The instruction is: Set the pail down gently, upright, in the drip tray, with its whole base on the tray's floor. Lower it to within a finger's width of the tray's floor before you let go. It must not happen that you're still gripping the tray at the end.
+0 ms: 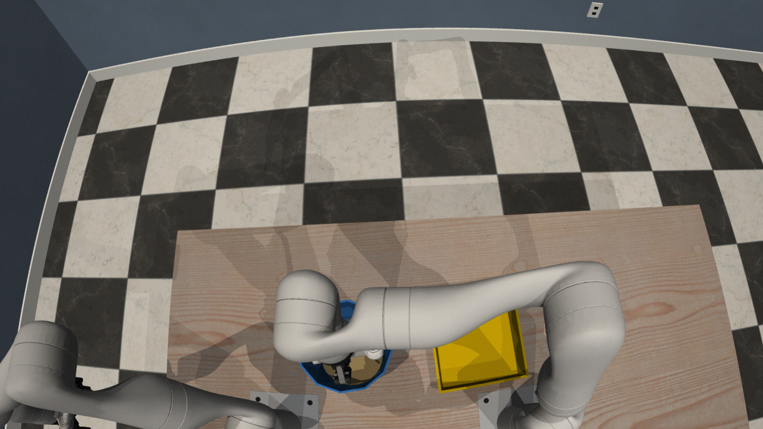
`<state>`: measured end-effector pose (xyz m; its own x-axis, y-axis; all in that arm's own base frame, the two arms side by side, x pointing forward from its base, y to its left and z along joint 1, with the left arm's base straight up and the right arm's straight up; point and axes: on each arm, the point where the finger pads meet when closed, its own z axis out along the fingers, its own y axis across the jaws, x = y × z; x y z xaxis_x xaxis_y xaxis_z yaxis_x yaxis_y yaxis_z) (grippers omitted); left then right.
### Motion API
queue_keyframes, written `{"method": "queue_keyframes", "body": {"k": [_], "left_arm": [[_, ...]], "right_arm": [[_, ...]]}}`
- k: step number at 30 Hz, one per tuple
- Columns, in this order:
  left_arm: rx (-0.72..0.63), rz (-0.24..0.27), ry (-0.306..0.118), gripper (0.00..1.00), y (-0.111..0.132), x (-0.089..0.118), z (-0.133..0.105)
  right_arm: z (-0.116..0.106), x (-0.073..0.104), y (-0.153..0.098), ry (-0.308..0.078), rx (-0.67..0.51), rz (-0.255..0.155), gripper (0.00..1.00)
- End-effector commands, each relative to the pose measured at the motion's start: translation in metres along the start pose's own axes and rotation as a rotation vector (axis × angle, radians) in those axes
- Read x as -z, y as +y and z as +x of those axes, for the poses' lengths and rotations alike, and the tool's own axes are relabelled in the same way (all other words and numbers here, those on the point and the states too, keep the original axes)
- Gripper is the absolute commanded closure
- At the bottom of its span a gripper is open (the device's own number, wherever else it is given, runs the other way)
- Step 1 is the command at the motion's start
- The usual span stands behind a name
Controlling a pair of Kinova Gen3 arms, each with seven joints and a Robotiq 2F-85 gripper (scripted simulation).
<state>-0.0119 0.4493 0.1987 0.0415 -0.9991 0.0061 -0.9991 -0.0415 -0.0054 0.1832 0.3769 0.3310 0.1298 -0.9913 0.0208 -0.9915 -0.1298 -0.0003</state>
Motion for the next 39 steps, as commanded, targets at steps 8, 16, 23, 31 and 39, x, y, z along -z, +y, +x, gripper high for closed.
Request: {"method": "queue_keyframes", "body": {"k": [8, 16, 23, 31, 39], "left_arm": [[-0.006, -0.005, -0.006, 0.002, 0.004, 0.001, -0.001], [-0.006, -0.005, -0.006, 0.002, 0.004, 0.001, -0.001], [-0.006, -0.005, -0.006, 0.002, 0.004, 0.001, -0.001], [-0.006, -0.005, -0.006, 0.002, 0.004, 0.001, -0.001], [-0.006, -0.005, -0.006, 0.002, 0.004, 0.001, -0.001]], "right_arm": [[0.014, 0.004, 0.004, -0.012, 0.008, 0.003, 0.903], [0.027, 0.004, 0.005, -0.012, 0.008, 0.003, 0.903], [0.045, 0.004, 0.007, -0.012, 0.008, 0.002, 0.903], [0.061, 0.003, 0.009, -0.012, 0.008, 0.002, 0.903], [0.084, 0.003, 0.011, -0.012, 0.008, 0.001, 0.903]]}}
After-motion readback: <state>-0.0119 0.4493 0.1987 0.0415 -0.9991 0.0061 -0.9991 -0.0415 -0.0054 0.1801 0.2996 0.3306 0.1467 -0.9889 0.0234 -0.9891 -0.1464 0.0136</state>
